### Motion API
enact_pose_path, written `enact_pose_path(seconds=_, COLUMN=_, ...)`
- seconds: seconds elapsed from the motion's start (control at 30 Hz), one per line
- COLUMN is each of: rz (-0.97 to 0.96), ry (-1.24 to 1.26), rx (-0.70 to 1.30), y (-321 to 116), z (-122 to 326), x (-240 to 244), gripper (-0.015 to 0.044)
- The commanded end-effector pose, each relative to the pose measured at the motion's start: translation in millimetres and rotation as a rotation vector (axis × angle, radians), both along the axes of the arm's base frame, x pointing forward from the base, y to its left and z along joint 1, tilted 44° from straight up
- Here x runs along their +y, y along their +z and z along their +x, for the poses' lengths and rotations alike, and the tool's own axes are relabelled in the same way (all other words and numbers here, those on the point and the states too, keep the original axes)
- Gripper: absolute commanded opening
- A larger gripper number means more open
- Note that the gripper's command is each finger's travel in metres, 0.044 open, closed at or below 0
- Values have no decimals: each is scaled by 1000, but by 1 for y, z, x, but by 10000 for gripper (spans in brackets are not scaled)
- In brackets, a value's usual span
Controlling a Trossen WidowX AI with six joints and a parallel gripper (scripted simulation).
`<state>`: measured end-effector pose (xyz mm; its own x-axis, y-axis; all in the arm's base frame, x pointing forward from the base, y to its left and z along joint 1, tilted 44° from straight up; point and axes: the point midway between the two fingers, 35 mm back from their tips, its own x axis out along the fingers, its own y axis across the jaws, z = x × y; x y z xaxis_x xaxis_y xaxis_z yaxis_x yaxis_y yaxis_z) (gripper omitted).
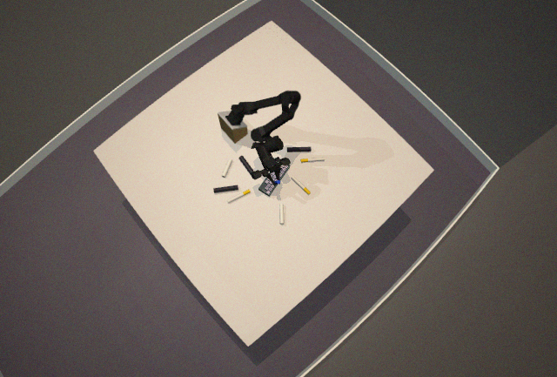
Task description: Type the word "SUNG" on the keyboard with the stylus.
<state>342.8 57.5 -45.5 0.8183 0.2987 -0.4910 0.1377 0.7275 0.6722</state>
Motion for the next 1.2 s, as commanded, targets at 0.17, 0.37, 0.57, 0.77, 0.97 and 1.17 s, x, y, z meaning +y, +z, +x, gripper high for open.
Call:
enact_pose_path(seconds=0.17, rz=0, ry=-1, rx=8, y=-4, z=-1, x=3, gripper=81)
enact_pose_path(seconds=0.37, rz=0, ry=-1, rx=8, y=-4, z=-1, x=3, gripper=81)
enact_pose_path(seconds=0.57, rz=0, ry=-1, rx=8, y=-5, z=-1, x=4, gripper=81)
enact_pose_path(seconds=0.77, rz=0, ry=-1, rx=8, y=-6, z=-1, x=5, gripper=81)
enact_pose_path(seconds=0.97, rz=0, ry=-1, rx=8, y=-7, z=-1, x=6, gripper=81)
enact_pose_path(seconds=1.17, rz=0, ry=-1, rx=8, y=-7, z=-1, x=6, gripper=81)
